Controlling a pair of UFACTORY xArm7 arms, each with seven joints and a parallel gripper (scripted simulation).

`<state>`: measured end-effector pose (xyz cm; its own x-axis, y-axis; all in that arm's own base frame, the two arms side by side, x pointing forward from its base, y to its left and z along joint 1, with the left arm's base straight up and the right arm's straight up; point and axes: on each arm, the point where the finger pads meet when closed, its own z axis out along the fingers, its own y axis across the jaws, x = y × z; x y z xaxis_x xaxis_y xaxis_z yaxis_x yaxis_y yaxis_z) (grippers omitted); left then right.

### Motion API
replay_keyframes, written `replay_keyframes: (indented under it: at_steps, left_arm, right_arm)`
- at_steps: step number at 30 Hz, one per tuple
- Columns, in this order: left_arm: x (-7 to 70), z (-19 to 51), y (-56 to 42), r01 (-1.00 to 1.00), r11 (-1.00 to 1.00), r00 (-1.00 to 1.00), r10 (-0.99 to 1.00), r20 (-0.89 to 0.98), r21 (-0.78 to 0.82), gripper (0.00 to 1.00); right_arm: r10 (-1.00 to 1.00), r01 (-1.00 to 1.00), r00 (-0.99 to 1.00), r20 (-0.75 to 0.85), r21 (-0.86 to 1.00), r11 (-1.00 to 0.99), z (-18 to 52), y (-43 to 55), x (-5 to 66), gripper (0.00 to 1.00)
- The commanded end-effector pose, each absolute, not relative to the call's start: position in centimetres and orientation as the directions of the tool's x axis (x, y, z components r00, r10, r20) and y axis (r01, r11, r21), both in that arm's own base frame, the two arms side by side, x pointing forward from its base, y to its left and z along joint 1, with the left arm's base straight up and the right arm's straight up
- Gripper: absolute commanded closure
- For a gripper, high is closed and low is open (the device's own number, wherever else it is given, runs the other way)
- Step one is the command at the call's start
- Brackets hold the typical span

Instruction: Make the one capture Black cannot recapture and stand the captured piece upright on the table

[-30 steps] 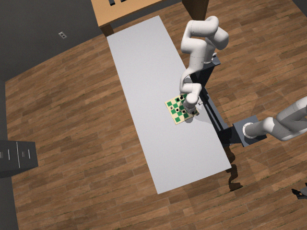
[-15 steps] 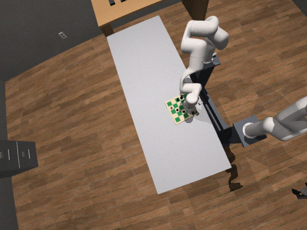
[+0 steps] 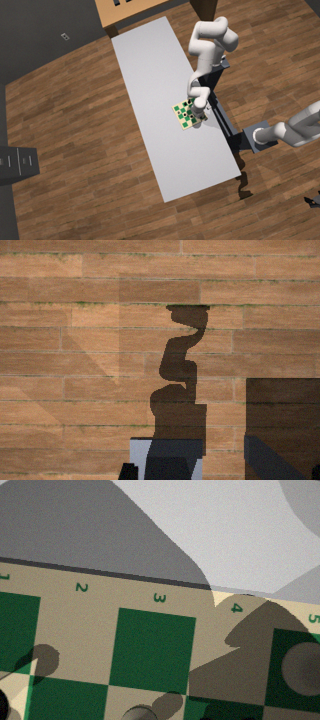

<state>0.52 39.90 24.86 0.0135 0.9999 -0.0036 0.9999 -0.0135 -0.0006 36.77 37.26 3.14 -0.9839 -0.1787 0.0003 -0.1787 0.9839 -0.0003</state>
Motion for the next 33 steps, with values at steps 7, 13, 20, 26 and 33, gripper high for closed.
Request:
replay_keyframes:
  at_steps: [7, 13, 20, 26, 33]
  left_arm:
    - [0.5, 25.0, 40.0, 1.000, -0.014, 0.014, 1.000, 0.000, 0.000, 0.00]
    - [0.5, 25.0, 40.0, 1.000, -0.014, 0.014, 1.000, 0.000, 0.000, 0.00]
    - [0.5, 25.0, 40.0, 1.000, -0.014, 0.014, 1.000, 0.000, 0.000, 0.00]
    - [0.5, 25.0, 40.0, 1.000, -0.014, 0.014, 1.000, 0.000, 0.000, 0.00]
    - [0.5, 25.0, 40.0, 1.000, -0.014, 0.014, 1.000, 0.000, 0.000, 0.00]
  right_arm:
    - [-0.179, -0.179, -0.984, -0.003, 0.002, 0.984, 3.3, 37.4, 36.9, 1.00]
    - [-0.179, -0.179, -0.984, -0.003, 0.002, 0.984, 3.3, 37.4, 36.9, 1.00]
    - [-0.179, -0.179, -0.984, -0.003, 0.002, 0.984, 3.3, 37.4, 36.9, 1.00]
    - [-0.179, -0.179, -0.984, -0.003, 0.002, 0.984, 3.3, 37.4, 36.9, 1.00]
    - [-0.179, -0.179, -0.984, -0.003, 0.002, 0.984, 5.5, 37.4, 36.9, 1.00]
